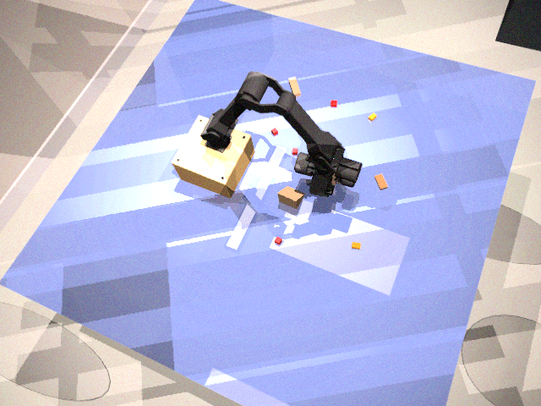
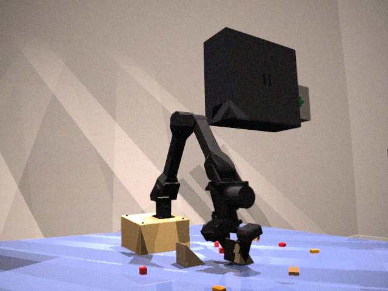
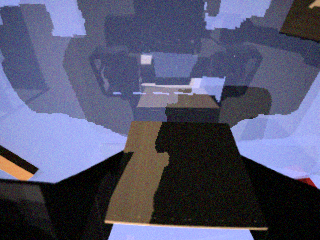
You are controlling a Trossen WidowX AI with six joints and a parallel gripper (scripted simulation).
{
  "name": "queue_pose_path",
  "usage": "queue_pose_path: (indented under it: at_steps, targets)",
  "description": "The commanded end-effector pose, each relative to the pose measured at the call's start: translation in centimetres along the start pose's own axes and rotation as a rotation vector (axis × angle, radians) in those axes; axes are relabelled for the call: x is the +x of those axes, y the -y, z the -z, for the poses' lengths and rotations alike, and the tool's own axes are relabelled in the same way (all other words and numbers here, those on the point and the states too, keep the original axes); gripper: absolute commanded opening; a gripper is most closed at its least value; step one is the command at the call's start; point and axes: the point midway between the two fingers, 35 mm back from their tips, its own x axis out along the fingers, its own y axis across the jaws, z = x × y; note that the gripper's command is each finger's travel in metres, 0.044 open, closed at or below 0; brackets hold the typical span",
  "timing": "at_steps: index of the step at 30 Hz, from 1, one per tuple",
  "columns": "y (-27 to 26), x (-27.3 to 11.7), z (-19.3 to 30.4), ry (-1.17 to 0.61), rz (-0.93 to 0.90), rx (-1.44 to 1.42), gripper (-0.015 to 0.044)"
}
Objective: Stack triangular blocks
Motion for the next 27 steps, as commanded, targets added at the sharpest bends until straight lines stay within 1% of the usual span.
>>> queue_pose_path:
  at_steps: [1,27]
  targets:
    - [0.0,-0.3,0.6,0.093,-0.003,0.002,0.0]
    - [0.0,-0.5,5.2,0.761,0.001,0.005,0.0]
